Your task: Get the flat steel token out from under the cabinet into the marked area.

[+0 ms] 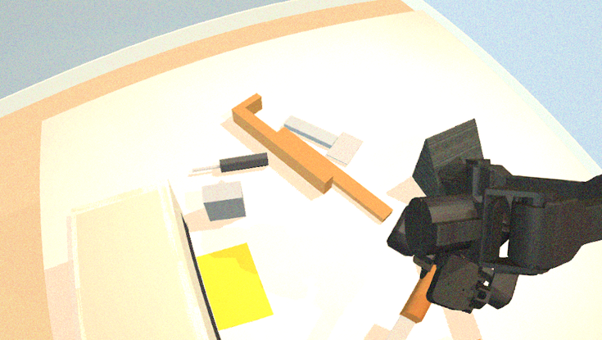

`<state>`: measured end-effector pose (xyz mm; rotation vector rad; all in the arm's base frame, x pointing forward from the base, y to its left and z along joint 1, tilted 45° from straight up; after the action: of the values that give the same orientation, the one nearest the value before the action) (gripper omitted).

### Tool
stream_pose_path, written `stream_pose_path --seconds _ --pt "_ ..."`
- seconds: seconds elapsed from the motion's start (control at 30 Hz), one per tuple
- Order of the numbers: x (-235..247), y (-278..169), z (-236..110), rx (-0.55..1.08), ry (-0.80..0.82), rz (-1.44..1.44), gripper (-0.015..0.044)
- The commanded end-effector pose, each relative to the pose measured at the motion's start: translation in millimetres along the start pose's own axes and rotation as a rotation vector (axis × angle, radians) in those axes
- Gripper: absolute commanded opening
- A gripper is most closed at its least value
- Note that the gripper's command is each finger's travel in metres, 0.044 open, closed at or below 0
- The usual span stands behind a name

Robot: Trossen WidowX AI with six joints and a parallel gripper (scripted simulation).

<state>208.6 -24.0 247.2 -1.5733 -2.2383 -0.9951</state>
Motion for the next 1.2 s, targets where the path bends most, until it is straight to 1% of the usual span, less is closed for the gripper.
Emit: stream_pose_path --seconds 0.0,1.17 --pt "0.8 0.4 -0.8 -0.007 0.001 0.033 0.0000" --pt "4.0 -3.0 -1.2 -0.013 -0.004 0.308 0.0000"
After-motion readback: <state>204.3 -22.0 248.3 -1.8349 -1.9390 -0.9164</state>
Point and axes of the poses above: the point midway between the two fingers, 35 mm back from their tips, its own z axis out along the fingers, its own x axis across the jaws, y = z × x, the point moved 5 cm from there along -z, back along the fingers, and after that the axes turned 2 degrees about z, right-handed, at the moved point
